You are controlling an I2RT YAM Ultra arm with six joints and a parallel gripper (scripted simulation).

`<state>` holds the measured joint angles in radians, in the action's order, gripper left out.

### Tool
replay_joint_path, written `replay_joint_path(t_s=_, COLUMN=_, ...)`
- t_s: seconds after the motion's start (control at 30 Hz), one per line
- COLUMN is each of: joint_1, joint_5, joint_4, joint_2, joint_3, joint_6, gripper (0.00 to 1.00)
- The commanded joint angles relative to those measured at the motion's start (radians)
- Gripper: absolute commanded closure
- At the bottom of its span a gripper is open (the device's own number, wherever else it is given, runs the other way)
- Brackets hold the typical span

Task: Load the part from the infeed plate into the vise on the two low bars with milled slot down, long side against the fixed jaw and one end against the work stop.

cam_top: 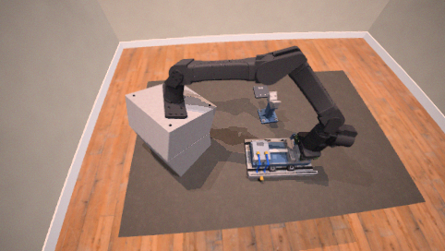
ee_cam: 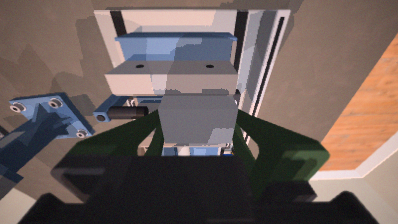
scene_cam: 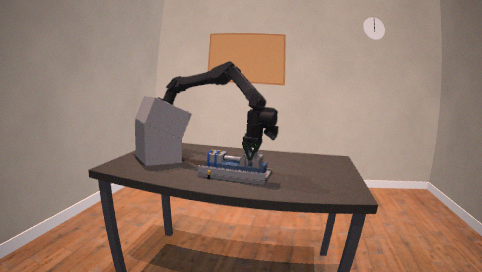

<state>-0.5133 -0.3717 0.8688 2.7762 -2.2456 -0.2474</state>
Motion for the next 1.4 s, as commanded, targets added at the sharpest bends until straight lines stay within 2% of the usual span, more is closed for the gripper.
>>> replay_joint_path(t_s=0.0, joint_1=-0.006, joint_5=0.005, joint_4=0.011, joint_2=-0.006, joint_3=-0.033, joint_6=0.000, gripper=1.00)
replay_joint_path(t_s=1.37, joint_1=-0.006, joint_5=0.005, joint_4=-0.002, joint_2=-0.001, joint_3=-0.035, joint_6=0.004, gripper=1.00)
